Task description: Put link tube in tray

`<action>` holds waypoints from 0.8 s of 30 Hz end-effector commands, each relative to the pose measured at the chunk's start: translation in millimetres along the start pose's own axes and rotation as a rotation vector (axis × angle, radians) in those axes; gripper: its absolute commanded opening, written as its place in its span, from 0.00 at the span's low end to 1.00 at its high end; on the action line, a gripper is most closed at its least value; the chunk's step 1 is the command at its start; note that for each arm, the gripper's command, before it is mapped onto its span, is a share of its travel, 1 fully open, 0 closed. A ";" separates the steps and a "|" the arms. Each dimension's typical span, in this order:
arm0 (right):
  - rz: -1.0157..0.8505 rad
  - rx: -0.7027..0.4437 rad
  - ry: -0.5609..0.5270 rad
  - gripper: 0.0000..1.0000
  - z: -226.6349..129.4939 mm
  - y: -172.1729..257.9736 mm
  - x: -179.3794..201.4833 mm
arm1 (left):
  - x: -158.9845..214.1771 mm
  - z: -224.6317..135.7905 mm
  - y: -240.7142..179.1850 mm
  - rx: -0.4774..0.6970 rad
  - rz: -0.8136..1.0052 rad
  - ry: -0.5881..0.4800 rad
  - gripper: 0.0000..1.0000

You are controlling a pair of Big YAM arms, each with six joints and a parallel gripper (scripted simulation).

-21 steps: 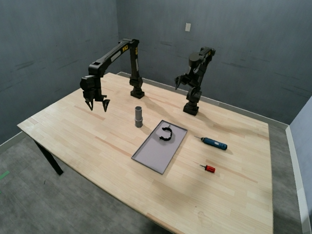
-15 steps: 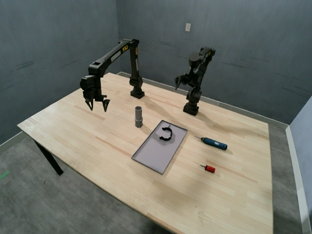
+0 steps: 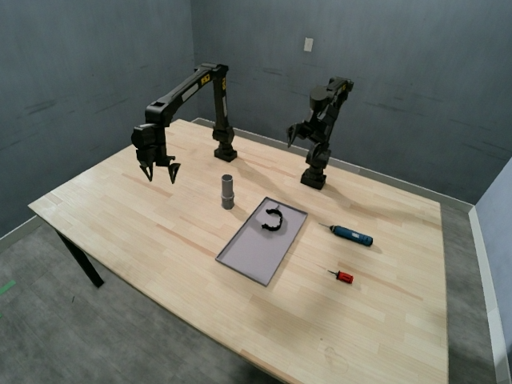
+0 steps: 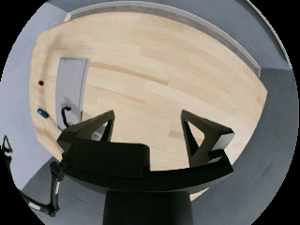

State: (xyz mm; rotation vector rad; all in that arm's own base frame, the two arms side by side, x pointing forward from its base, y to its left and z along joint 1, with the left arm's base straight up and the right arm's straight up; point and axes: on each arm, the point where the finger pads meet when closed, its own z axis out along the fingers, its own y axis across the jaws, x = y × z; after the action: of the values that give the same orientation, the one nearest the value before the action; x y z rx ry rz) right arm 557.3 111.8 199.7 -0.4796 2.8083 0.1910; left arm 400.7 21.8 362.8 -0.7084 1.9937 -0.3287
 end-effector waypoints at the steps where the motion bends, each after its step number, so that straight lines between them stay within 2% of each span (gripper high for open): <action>1: -0.005 0.004 -0.027 1.00 -10.9 0.4 -7.5 | 21.9 6.6 -3.9 -0.013 -0.010 0.043 1.00; 11: -0.005 0.005 -0.032 1.00 -12.5 0.3 -9.4 | 84.4 18.1 -36.4 -0.099 0.038 0.095 1.00; 14: -0.005 0.005 -0.033 1.00 -12.6 0.3 -9.6 | 90.4 19.0 -40.5 -0.107 0.043 0.098 1.00; 16: -0.005 0.005 -0.034 1.00 -12.9 0.3 -10.0 | 92.3 17.3 -58.1 -0.107 0.044 0.091 1.00; 24: -0.006 0.005 -0.037 1.00 -14.2 0.2 -11.5 | 150.5 29.4 -89.2 -0.186 0.087 0.136 1.00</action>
State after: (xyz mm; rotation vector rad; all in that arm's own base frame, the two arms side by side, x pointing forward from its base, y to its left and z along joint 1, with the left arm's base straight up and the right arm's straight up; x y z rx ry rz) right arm 557.3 111.8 199.7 -0.4796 2.8083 0.1910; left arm 390.5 -94.6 286.9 -0.6689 2.1761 -0.1458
